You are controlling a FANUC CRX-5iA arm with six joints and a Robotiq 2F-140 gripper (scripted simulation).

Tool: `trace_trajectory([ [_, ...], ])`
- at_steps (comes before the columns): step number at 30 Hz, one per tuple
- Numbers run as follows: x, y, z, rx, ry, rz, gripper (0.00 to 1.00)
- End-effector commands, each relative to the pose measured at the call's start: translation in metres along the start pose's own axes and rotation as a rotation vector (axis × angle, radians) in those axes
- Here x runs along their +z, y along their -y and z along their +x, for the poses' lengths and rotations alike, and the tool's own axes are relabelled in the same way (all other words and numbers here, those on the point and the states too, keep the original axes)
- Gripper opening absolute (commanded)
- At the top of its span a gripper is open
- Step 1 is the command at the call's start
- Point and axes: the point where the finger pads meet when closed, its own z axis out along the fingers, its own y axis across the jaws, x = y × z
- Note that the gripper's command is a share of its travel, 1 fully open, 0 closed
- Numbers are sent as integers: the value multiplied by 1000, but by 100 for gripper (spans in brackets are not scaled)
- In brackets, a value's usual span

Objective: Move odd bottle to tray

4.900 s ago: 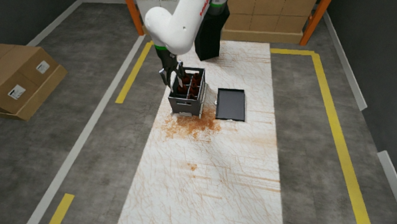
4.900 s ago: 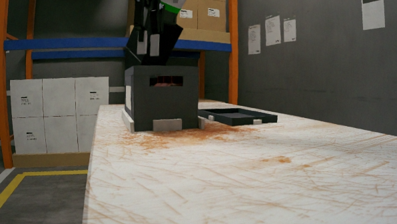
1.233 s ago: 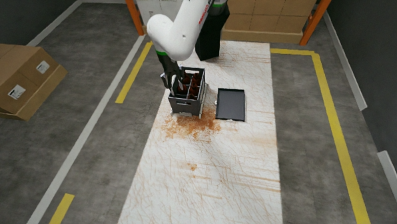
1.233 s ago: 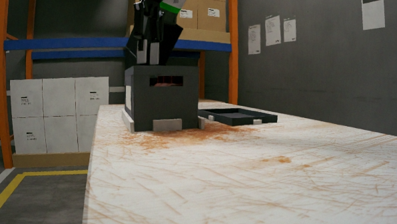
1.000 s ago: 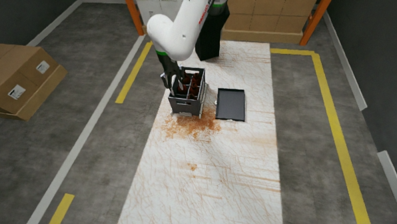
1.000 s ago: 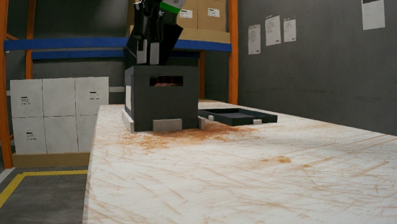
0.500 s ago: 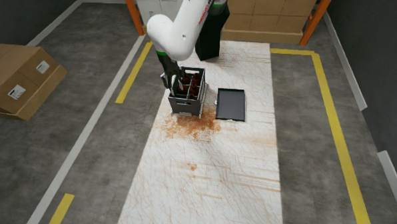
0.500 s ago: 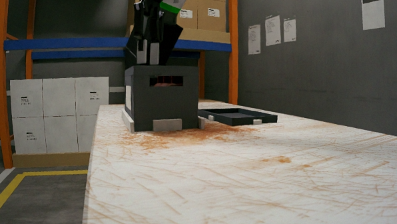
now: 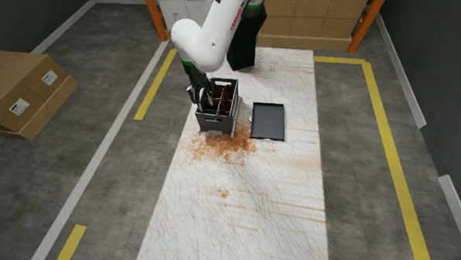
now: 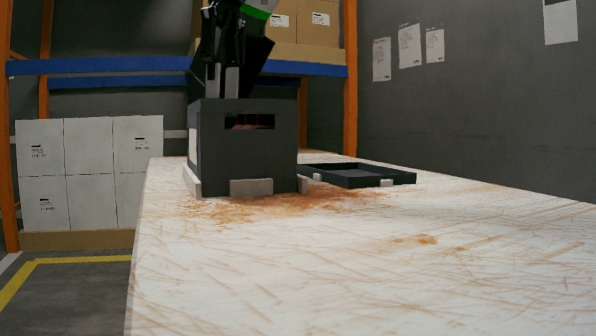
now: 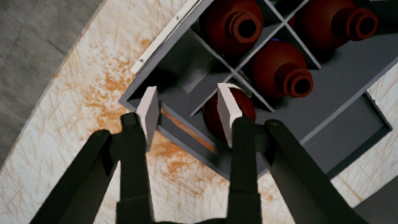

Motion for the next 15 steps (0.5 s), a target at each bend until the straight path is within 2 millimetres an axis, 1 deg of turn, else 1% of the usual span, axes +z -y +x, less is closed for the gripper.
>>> trace_trajectory([
  [1,1,1,0,0,0,1,44],
  [15,16,1,0,0,0,1,44],
])
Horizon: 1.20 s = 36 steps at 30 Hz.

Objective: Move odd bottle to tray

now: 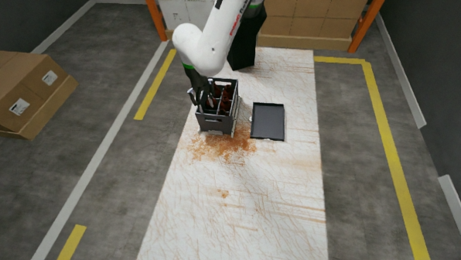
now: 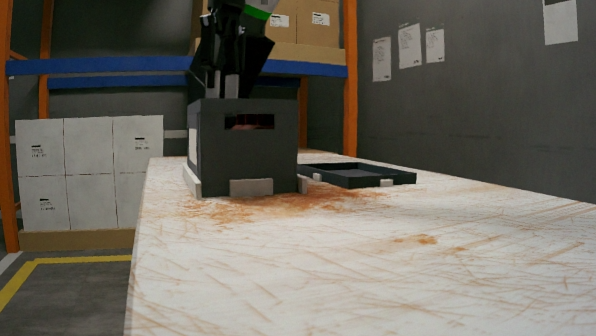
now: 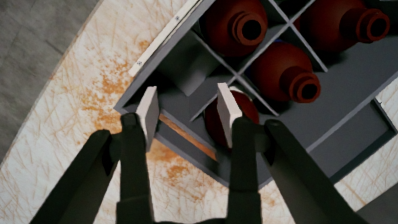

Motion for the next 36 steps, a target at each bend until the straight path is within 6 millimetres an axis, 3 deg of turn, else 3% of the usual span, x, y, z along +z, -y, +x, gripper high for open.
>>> trace_trajectory([
  [1,2,1,0,0,0,1,44],
  [19,17,1,0,0,0,1,44],
  [36,19,1,0,0,0,1,44],
])
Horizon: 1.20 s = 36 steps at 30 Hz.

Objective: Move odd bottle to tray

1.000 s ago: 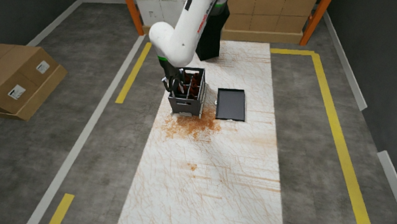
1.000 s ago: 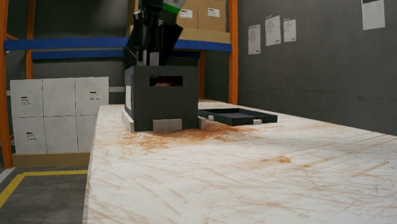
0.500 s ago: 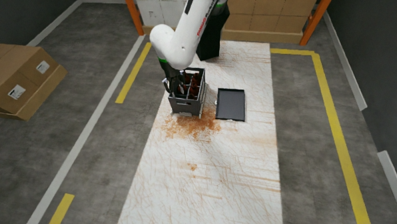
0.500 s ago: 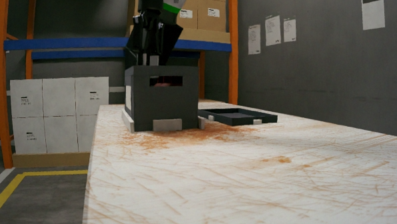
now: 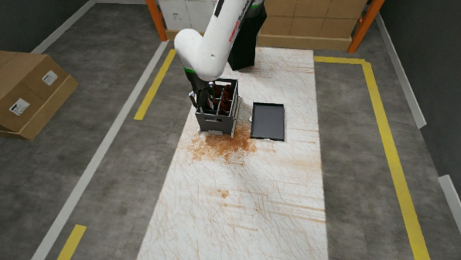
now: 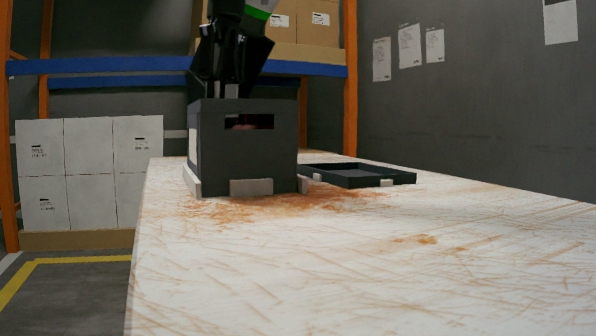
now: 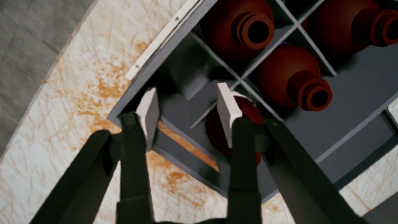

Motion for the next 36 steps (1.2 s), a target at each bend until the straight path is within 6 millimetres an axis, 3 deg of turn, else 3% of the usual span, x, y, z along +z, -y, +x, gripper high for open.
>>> trace_trajectory([
  [1,-1,1,0,0,0,1,44],
  [30,-1,1,0,0,0,1,44],
  [31,-1,1,0,0,0,1,10],
  [36,-1,1,0,0,0,1,10],
])
